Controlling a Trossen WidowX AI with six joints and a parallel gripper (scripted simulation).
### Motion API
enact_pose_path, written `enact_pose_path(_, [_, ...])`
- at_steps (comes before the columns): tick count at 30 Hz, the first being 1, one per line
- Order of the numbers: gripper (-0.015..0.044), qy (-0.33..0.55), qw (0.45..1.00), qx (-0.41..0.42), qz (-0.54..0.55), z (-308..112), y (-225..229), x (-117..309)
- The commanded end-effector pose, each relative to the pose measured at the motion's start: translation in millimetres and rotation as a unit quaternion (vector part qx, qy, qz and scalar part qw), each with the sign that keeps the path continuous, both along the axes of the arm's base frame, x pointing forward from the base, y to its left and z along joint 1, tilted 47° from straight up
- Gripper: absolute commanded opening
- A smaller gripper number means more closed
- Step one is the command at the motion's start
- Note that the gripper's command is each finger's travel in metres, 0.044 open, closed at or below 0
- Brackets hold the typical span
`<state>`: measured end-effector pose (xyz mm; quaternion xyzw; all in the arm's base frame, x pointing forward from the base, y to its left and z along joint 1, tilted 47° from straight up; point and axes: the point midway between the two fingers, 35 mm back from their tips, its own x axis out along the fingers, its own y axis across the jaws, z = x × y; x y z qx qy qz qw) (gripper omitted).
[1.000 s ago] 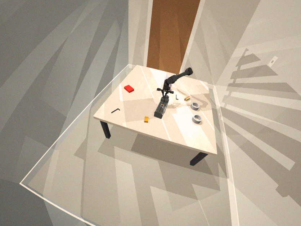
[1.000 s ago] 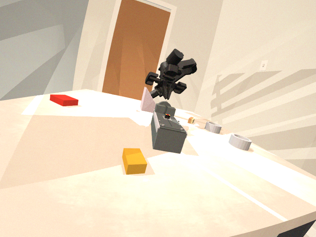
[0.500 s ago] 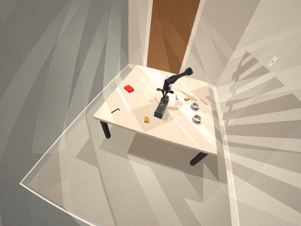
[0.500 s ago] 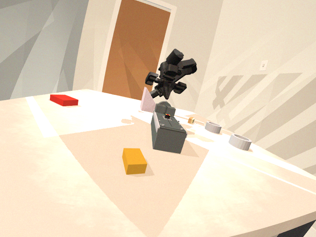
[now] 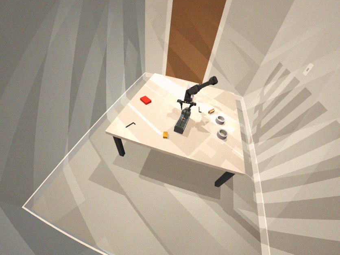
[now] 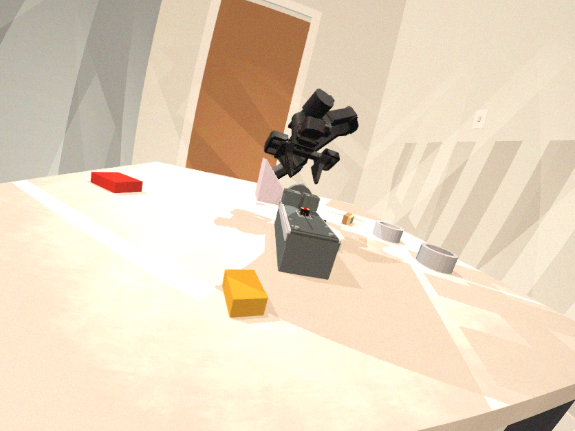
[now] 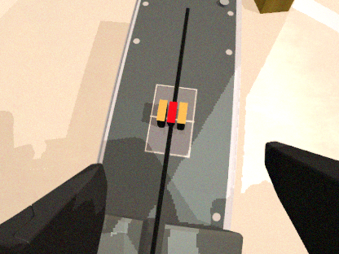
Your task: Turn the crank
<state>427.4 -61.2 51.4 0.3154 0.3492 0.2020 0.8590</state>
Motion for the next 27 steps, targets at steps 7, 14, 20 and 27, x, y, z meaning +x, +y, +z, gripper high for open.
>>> enact_pose_path(7, [0.0361,0.000,1.000,-0.001,0.000,-0.1,-0.1,0.0])
enact_pose_path(14, [0.0177,0.000,1.000,-0.001,0.000,-0.1,-0.1,0.0])
enact_pose_path(20, [0.0020,0.000,1.000,-0.001,0.000,-0.1,-0.1,0.0])
enact_pose_path(27, [0.0000,0.000,1.000,-0.001,0.000,-0.1,-0.1,0.0])
